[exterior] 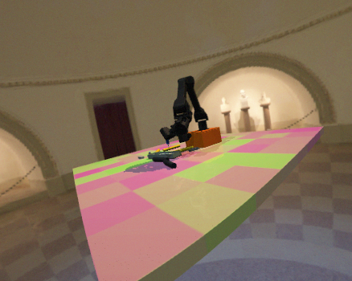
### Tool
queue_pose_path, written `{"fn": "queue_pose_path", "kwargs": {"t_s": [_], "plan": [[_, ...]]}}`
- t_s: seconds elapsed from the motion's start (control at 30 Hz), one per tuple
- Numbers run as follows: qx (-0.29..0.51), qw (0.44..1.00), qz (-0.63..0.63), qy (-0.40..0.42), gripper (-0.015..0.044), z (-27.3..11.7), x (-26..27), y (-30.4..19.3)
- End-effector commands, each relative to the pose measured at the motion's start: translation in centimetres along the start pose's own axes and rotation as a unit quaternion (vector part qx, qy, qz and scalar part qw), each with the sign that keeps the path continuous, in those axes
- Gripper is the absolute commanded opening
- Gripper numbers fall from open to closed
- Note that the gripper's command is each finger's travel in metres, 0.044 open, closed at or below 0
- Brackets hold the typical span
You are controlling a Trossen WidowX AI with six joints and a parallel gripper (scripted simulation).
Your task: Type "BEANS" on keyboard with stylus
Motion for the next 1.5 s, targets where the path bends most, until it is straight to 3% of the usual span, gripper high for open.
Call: {"fn": "queue_pose_path", "kwargs": {"t_s": [0.0,0.27,0.7,0.8,1.47], "plan": [[0.002,1.0,-0.001,0.003,0.0,1.7,0.1,-1.1],[0.009,1.0,0.0,0.005,0.0,5.1,0.5,-3.4],[0.009,1.0,0.0,0.006,0.0,6.2,0.5,-1.7],[0.009,1.0,0.0,0.006,0.0079,6.3,0.5,-1.7],[0.009,1.0,0.0,0.006,0.0081,7.0,0.4,-0.7]]}}
Point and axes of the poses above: the point midway between the two fingers, 35 mm back from their tips, its own z axis out along the fingers, its own x axis across the jaws, y = z × x, the point moved 10 cm from there along -z, back along the fingers, and after that the axes turned 4 degrees about -z, right-handed, at the moved point
